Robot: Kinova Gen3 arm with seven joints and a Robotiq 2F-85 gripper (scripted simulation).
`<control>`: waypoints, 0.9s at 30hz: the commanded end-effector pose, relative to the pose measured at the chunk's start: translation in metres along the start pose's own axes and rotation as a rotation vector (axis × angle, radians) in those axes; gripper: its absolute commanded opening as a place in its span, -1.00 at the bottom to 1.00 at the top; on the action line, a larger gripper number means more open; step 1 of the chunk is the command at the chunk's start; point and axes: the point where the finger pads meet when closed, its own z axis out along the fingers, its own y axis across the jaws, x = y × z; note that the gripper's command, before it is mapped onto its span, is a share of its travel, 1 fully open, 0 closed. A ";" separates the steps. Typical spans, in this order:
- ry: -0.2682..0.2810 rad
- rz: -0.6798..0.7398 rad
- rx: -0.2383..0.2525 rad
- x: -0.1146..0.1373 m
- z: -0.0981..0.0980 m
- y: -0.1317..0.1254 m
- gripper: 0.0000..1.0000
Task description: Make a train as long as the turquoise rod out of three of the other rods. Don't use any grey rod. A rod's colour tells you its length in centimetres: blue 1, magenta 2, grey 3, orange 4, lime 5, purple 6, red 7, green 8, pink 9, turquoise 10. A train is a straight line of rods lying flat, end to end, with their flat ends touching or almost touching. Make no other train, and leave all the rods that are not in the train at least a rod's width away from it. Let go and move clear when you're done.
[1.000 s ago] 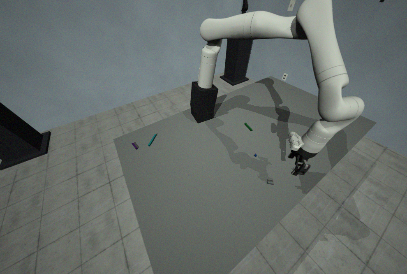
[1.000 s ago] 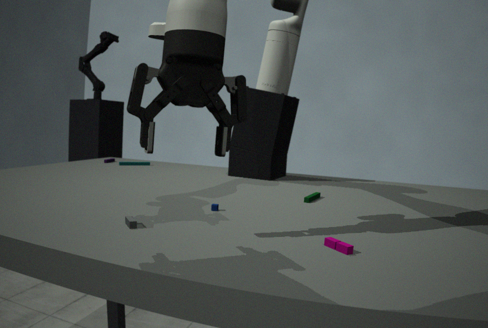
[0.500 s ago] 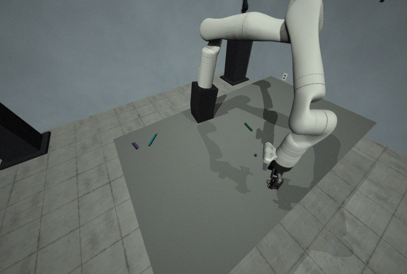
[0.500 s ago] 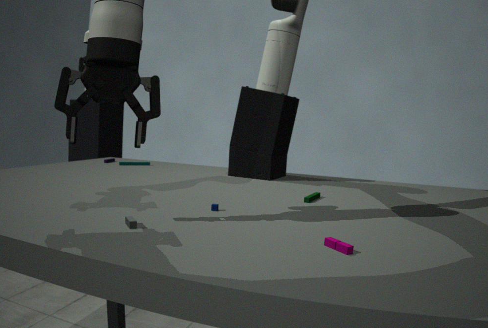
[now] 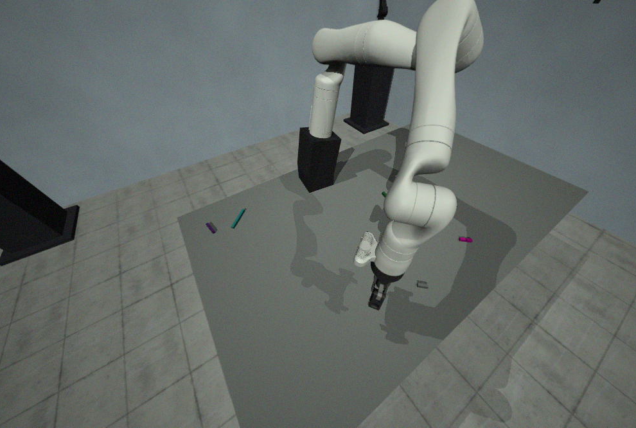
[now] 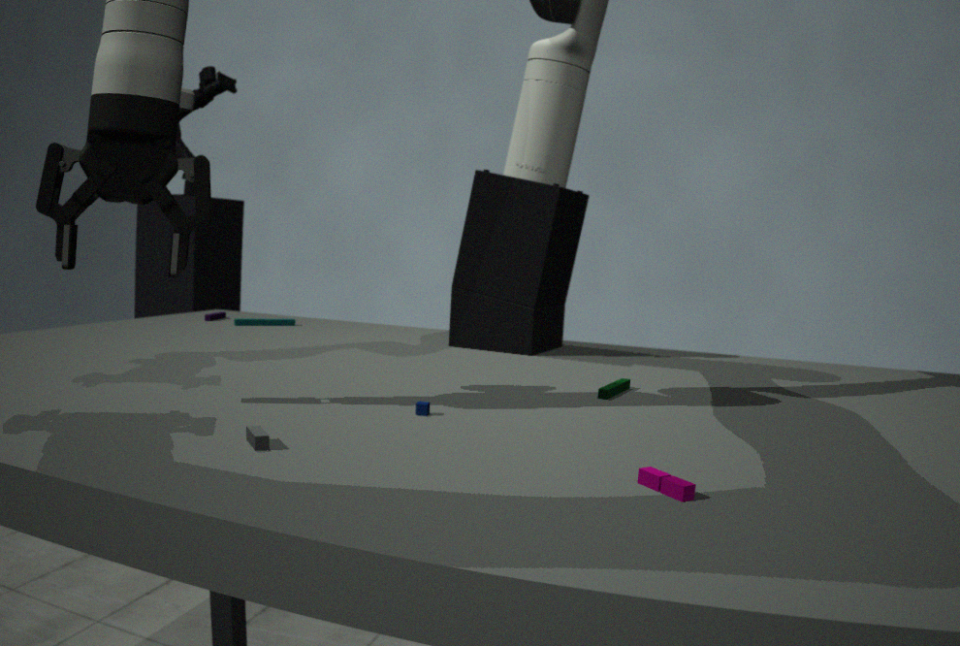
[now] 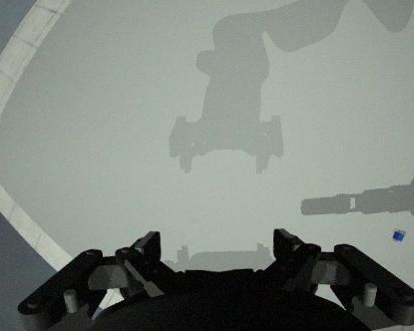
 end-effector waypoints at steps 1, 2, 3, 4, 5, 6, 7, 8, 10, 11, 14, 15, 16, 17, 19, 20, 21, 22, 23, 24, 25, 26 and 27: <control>0.001 0.040 0.001 0.036 0.000 -0.022 1.00; 0.002 0.044 0.001 0.044 0.001 -0.026 1.00; 0.002 0.049 0.001 0.052 0.001 -0.030 1.00; 0.003 0.055 0.001 0.061 0.001 -0.034 1.00; 0.003 0.060 0.001 0.070 0.002 -0.038 1.00; 0.004 0.065 0.001 0.079 0.002 -0.042 1.00; 0.005 0.070 0.001 0.087 0.002 -0.045 1.00; 0.005 0.075 0.001 0.096 0.003 -0.049 1.00; 0.006 0.085 0.000 0.114 0.004 -0.055 1.00; 0.007 0.090 0.000 0.124 0.004 -0.058 1.00; 0.008 0.105 -0.001 0.151 0.005 -0.066 1.00; 0.008 0.105 -0.001 0.151 0.005 -0.066 1.00; 0.008 0.105 -0.001 0.151 0.005 -0.066 1.00; 0.009 0.119 -0.002 0.176 0.006 -0.072 1.00; 0.010 0.128 -0.002 0.191 0.007 -0.075 1.00; 0.010 0.133 -0.003 0.201 0.007 -0.077 1.00; 0.010 0.138 -0.003 0.210 0.008 -0.079 1.00; 0.010 0.143 -0.004 0.220 0.008 -0.080 1.00; 0.011 0.148 -0.004 0.229 0.009 -0.081 1.00; 0.011 0.154 -0.005 0.239 0.009 -0.082 1.00; 0.011 0.159 -0.005 0.248 0.009 -0.083 1.00; 0.011 0.164 -0.006 0.258 0.010 -0.084 1.00; 0.011 0.169 -0.006 0.267 0.010 -0.085 1.00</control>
